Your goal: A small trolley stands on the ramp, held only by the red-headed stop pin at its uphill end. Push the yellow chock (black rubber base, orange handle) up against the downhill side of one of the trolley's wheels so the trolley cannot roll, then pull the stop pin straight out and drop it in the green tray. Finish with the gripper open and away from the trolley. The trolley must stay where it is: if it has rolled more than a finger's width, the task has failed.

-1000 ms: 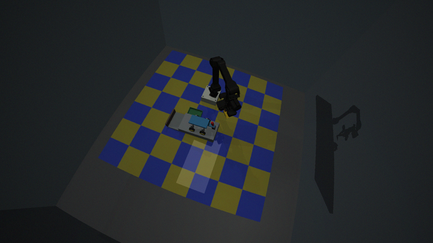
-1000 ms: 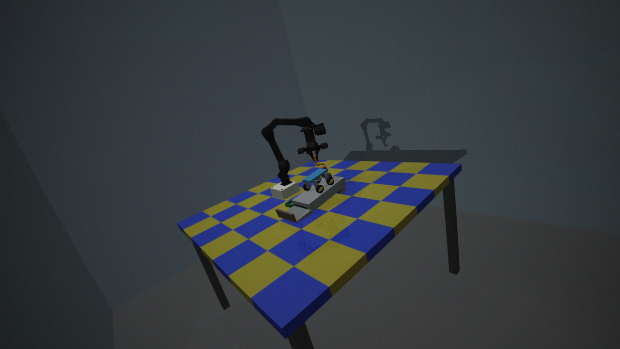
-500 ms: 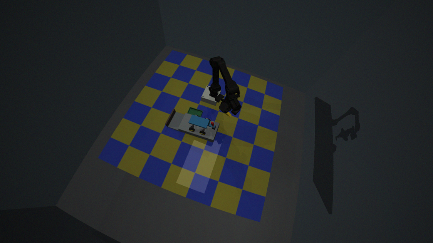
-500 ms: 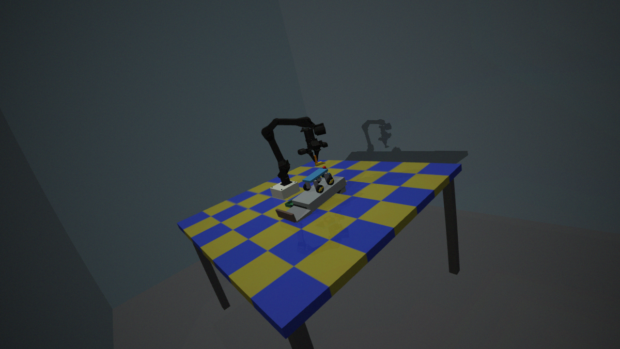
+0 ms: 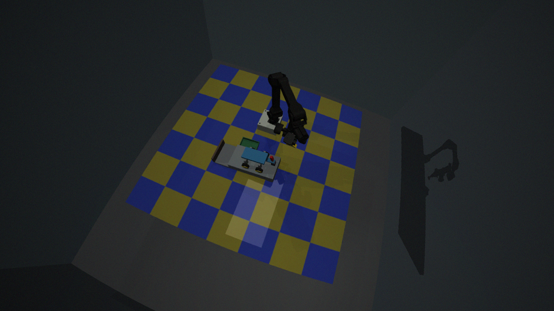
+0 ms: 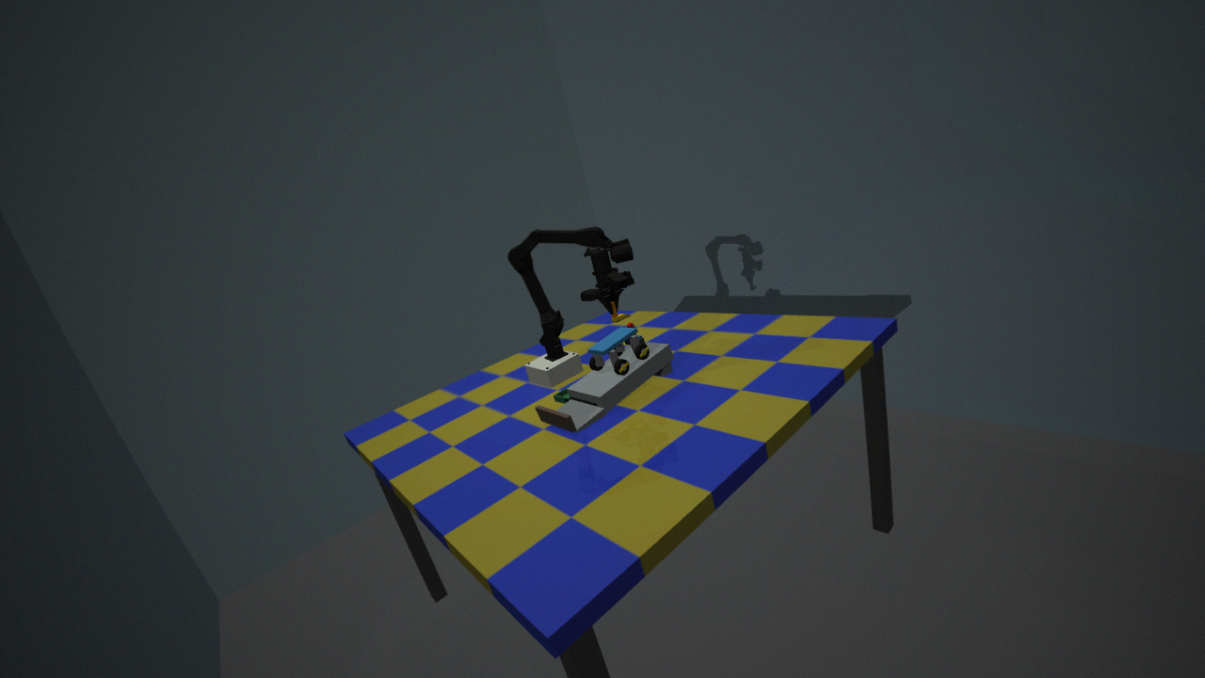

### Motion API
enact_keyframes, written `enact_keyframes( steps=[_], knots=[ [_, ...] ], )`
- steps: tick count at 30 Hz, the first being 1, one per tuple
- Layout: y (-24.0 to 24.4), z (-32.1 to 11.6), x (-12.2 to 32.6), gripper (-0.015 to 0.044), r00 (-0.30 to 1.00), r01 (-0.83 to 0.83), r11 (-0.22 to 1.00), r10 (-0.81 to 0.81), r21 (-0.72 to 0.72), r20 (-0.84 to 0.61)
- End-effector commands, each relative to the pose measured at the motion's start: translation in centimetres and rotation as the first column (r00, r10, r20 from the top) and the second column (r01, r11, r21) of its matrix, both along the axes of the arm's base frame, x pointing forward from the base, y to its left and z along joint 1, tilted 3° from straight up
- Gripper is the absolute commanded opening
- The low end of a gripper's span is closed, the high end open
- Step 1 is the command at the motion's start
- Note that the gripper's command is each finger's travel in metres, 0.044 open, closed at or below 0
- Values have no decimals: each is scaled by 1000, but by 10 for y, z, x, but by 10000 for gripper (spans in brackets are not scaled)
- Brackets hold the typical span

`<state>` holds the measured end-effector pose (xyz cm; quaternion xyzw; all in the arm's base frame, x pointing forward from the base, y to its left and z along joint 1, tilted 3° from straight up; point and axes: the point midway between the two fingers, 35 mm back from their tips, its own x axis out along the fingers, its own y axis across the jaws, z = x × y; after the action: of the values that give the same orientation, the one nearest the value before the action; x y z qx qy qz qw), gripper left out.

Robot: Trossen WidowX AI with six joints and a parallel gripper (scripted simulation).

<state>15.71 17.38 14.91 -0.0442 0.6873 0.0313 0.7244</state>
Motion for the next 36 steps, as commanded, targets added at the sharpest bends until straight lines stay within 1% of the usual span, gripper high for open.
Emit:
enact_keyframes(
  steps=[1,36],
  knots=[
    [-2,0,1,0,1000,-14,1000,14,0,-1],
    [-114,-2,47,0,1000,-27,1000,27,-10,3]
  ],
)
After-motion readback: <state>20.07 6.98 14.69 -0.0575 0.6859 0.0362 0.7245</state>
